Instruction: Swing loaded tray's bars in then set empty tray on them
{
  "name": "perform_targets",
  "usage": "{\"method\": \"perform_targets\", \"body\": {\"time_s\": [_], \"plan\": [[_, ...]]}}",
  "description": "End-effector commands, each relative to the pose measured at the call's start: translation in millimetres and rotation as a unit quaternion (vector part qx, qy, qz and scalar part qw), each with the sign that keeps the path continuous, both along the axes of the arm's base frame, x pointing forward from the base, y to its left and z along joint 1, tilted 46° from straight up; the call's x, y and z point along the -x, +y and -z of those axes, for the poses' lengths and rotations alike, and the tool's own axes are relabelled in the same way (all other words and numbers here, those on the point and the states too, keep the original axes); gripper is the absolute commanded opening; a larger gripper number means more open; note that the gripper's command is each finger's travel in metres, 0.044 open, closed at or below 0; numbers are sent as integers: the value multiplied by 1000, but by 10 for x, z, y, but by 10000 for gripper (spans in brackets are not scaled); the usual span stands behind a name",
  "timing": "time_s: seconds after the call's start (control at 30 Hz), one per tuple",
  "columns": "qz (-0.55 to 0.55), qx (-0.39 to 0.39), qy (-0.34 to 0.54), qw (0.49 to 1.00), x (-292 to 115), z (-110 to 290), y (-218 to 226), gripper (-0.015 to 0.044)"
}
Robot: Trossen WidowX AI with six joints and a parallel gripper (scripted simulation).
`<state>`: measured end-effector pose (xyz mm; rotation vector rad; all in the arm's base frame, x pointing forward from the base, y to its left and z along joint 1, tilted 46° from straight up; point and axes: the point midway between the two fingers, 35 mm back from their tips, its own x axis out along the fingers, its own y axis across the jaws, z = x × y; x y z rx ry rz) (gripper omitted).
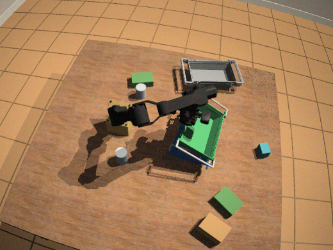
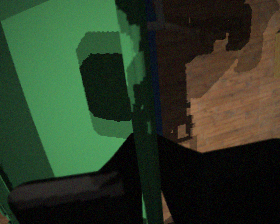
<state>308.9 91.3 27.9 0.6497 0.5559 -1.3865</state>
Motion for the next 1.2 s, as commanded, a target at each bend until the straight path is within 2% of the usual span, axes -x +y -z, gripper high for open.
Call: {"method": "perform_targets", "body": {"time_s": [0.0, 1.17], "plan": [[0, 0, 0, 1000, 25, 20, -31, 0], [0, 1, 0, 1000, 128, 175, -183, 0]]}}
